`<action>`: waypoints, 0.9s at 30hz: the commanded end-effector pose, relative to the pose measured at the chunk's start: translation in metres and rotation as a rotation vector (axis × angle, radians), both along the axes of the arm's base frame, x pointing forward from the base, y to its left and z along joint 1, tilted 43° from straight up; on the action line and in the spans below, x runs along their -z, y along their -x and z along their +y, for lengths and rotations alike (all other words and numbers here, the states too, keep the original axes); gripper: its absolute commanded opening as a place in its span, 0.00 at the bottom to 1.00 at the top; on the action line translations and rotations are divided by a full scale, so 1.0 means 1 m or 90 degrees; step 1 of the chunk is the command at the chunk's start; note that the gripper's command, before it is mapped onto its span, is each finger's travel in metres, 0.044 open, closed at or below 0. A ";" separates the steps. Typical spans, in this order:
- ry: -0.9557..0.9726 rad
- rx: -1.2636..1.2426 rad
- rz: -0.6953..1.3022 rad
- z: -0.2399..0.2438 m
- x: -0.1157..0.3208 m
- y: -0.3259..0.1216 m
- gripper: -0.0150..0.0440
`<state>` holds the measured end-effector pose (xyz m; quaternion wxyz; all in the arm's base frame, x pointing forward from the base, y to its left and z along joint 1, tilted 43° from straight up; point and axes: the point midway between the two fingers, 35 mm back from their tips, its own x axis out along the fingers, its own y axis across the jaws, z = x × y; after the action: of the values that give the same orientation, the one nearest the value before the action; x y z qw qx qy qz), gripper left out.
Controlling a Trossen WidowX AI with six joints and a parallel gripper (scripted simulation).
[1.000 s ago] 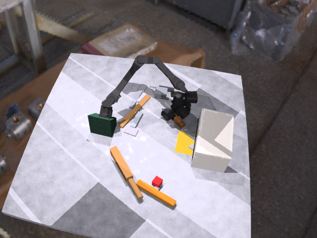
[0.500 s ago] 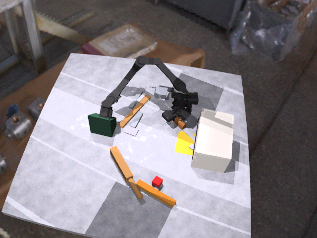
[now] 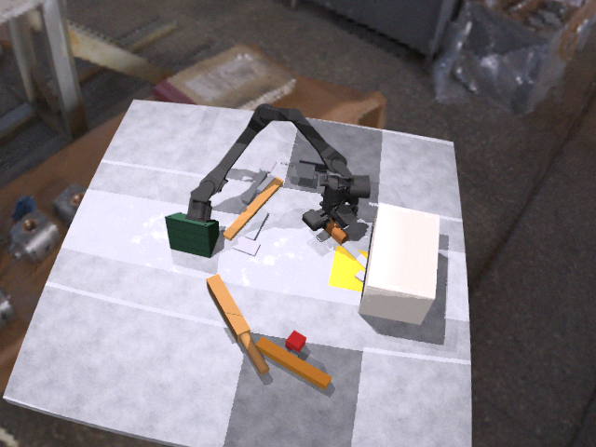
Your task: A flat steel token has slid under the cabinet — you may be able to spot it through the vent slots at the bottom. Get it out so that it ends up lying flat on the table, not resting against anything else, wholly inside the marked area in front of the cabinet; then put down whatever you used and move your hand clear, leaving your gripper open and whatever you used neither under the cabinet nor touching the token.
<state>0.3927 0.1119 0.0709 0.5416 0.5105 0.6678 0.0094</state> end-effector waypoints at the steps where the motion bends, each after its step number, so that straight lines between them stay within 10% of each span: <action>1: 0.008 0.002 0.008 -0.004 0.006 0.005 0.25; 27: 0.008 0.002 0.009 -0.011 0.014 0.014 0.25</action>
<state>0.3816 0.1037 0.0614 0.5412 0.5105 0.6682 0.0083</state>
